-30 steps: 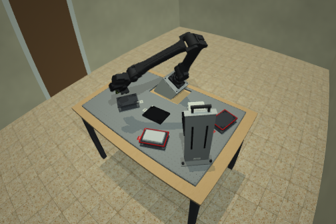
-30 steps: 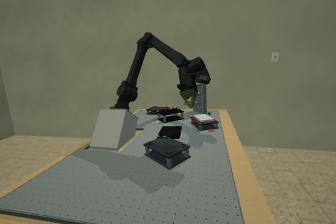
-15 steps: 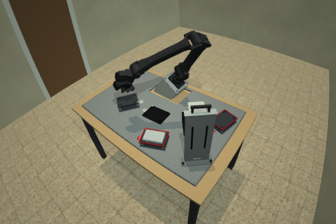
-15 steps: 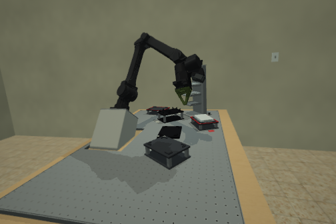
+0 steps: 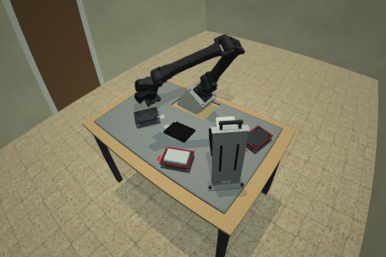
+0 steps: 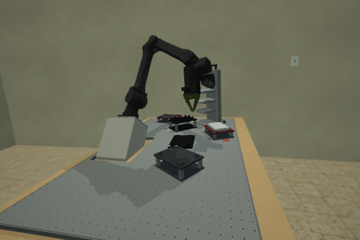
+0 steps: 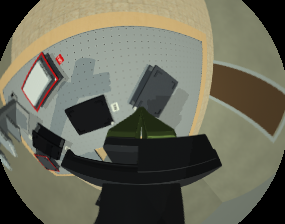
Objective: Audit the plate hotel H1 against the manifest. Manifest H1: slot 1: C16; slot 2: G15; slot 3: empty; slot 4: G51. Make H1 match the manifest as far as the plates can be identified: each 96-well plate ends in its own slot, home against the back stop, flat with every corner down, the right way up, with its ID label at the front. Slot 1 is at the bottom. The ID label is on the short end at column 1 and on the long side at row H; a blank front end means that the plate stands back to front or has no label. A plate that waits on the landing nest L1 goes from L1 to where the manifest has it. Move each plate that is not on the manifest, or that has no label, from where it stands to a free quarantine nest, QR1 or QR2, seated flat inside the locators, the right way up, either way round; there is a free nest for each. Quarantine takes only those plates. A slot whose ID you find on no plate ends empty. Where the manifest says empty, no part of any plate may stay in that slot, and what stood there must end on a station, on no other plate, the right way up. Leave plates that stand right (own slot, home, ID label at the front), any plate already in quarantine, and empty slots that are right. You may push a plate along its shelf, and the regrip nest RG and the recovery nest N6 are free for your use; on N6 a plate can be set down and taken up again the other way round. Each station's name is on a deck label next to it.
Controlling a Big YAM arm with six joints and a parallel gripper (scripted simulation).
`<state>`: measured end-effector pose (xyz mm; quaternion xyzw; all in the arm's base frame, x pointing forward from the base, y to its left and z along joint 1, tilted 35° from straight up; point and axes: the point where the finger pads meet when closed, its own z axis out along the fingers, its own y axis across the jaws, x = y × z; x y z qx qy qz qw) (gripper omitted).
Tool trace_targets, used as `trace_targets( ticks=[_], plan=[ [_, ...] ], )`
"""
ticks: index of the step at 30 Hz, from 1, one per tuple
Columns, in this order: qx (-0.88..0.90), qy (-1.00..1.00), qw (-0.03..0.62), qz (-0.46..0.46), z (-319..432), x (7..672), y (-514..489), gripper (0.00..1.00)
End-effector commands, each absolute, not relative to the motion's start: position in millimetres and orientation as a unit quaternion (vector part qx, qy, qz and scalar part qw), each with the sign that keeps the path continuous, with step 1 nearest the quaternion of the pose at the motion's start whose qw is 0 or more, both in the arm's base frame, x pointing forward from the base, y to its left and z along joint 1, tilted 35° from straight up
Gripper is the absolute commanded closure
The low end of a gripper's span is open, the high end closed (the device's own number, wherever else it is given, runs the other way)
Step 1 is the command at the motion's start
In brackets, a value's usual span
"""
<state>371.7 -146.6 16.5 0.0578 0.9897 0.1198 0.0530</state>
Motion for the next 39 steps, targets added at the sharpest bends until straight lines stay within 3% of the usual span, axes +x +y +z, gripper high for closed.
trace_targets(
  ticks=[1,39],
  plan=[
    [0.056,0.989,0.049,0.132,24.5,359.7,-150.4,1.00],
    [0.016,0.952,0.018,0.304,85.2,301.7,-82.7,1.00]
  ],
)
